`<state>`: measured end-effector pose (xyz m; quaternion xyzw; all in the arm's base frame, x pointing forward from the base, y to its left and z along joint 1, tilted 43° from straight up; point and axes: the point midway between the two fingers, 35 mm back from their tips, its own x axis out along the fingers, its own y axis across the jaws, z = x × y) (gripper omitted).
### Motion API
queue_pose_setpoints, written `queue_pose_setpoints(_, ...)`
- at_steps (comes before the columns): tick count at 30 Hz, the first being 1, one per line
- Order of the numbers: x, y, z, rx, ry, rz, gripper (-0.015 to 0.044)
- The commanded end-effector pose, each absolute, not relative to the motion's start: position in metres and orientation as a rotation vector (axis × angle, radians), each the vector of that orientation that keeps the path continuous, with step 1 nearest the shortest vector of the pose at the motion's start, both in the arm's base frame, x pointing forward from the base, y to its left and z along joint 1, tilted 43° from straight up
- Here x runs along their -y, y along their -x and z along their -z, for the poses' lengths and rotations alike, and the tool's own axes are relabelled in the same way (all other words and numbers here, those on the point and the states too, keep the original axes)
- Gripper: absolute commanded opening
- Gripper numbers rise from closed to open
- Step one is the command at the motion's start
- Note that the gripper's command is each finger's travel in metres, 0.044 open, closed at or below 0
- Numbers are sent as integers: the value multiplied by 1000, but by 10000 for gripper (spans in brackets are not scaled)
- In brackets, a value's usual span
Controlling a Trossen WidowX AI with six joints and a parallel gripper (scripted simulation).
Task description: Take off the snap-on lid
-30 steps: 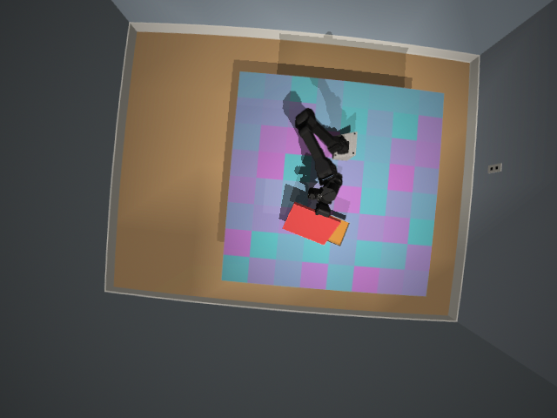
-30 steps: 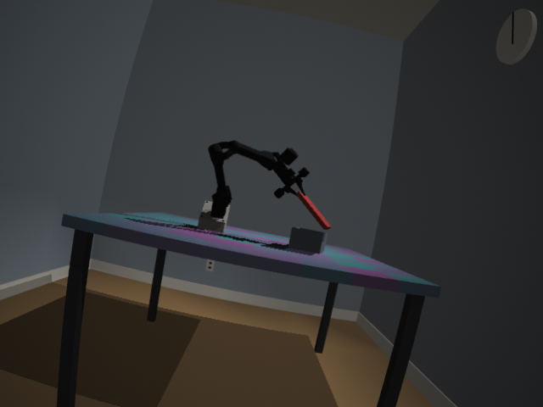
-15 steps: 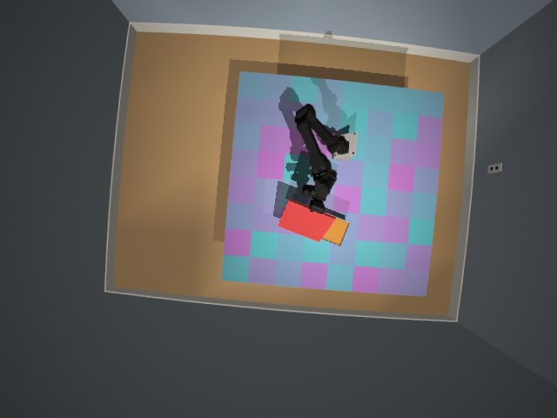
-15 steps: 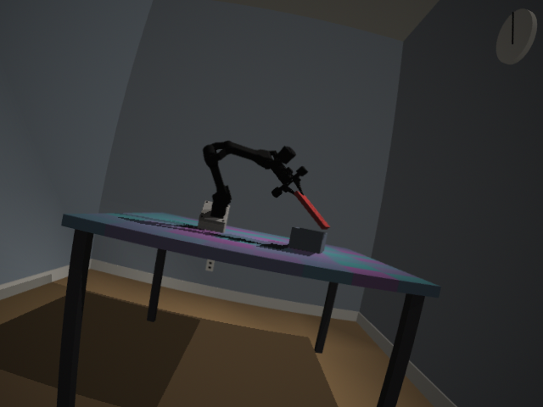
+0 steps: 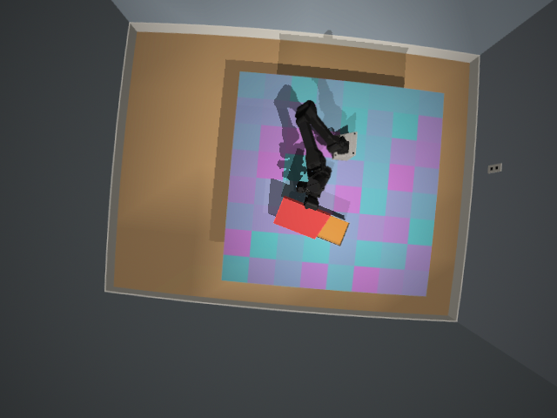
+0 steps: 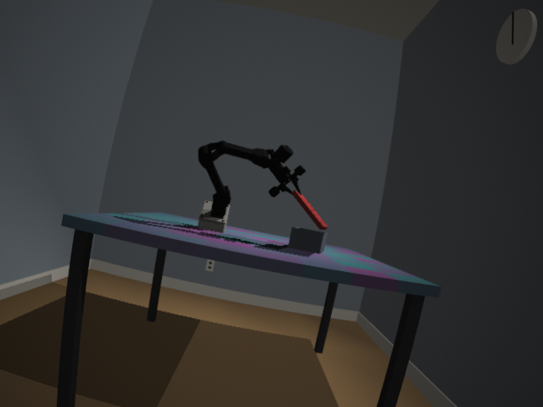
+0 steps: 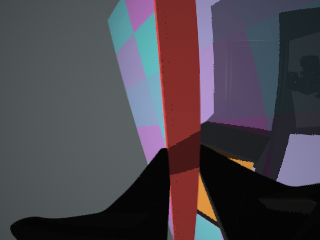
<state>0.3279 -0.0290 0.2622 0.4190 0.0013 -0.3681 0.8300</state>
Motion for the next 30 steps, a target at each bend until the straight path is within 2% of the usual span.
queue_pose_setpoints(1,34,-324,-270,-2,-892,771,0)
queue_pose_setpoints(30,72,-299,-306,-1,-890,771,0)
